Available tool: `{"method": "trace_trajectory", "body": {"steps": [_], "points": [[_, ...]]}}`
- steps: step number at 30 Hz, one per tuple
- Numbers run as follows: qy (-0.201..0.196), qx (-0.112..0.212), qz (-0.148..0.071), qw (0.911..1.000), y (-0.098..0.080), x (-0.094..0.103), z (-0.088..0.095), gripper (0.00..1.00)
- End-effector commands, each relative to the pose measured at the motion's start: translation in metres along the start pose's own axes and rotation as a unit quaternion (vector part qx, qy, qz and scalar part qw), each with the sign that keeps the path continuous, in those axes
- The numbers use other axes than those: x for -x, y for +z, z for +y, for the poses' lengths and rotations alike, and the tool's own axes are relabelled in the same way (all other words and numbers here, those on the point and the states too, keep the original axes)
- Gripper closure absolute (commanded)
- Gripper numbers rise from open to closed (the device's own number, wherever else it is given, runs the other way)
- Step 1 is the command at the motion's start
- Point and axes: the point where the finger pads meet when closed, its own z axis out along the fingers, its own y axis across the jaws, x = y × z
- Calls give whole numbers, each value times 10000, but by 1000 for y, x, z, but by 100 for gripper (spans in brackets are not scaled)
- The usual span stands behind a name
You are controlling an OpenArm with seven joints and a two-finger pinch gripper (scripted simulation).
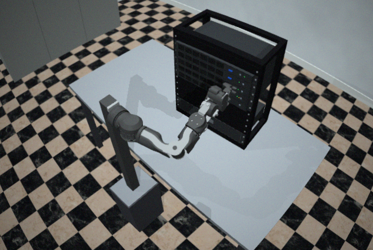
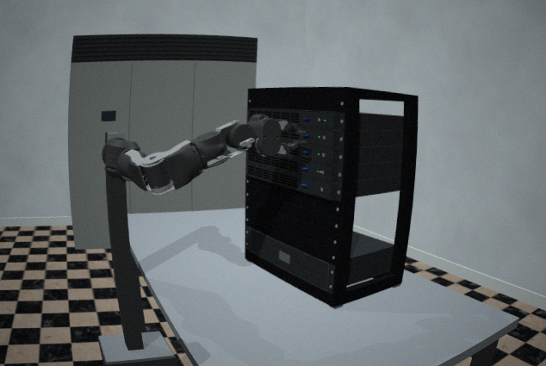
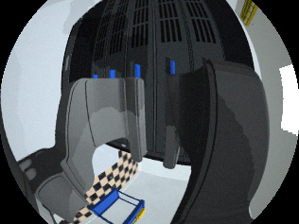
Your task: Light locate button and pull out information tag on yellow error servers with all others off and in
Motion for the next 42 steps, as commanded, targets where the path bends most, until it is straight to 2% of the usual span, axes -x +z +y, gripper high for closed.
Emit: {"method": "trace_trajectory", "body": {"steps": [1, 3, 13, 18, 25, 42], "points": [[92, 187, -72, 9998, -3, -1, 1, 90], [92, 187, -72, 9998, -3, -1, 1, 90], [97, 189, -71, 9997, -30, -32, -59, 90], [94, 189, -71, 9998, -39, -41, -79, 90], [92, 190, -68, 9998, -42, -45, -85, 90], [92, 181, -60, 9998, -42, -45, -86, 90]]}}
